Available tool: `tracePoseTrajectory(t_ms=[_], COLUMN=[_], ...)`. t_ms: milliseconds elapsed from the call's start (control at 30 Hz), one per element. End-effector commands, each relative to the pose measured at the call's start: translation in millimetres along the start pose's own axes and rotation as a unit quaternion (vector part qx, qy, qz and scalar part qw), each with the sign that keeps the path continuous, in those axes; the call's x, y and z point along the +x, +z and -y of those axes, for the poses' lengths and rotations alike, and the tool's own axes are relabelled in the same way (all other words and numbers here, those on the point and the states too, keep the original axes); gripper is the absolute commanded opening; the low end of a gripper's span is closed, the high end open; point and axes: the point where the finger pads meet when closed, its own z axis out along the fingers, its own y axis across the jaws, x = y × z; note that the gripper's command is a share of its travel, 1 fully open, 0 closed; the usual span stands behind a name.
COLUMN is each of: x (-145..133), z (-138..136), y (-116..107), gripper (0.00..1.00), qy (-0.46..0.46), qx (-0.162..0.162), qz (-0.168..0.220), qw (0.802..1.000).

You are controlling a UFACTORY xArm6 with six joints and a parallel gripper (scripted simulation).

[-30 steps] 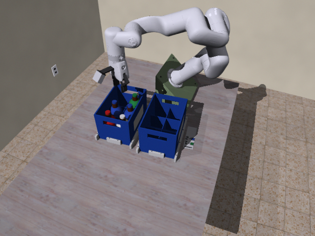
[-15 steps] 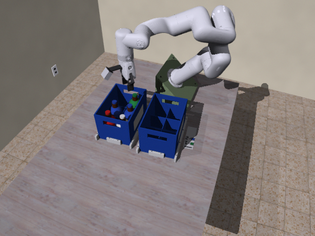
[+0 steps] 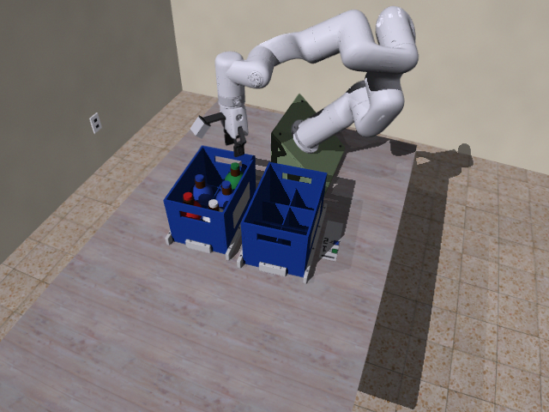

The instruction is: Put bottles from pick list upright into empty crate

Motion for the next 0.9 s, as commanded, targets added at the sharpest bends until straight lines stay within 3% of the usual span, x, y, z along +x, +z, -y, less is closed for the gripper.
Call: tracePoseTrajectory(t_ms=[0,867], x=[0,0], z=[-1,-1], y=[-1,22], gripper=[0.65,0.65], qy=[-0.001,-0.001], qx=[-0.001,-0.001], qz=[-0.003,-0.003], qw=[1.0,1.0])
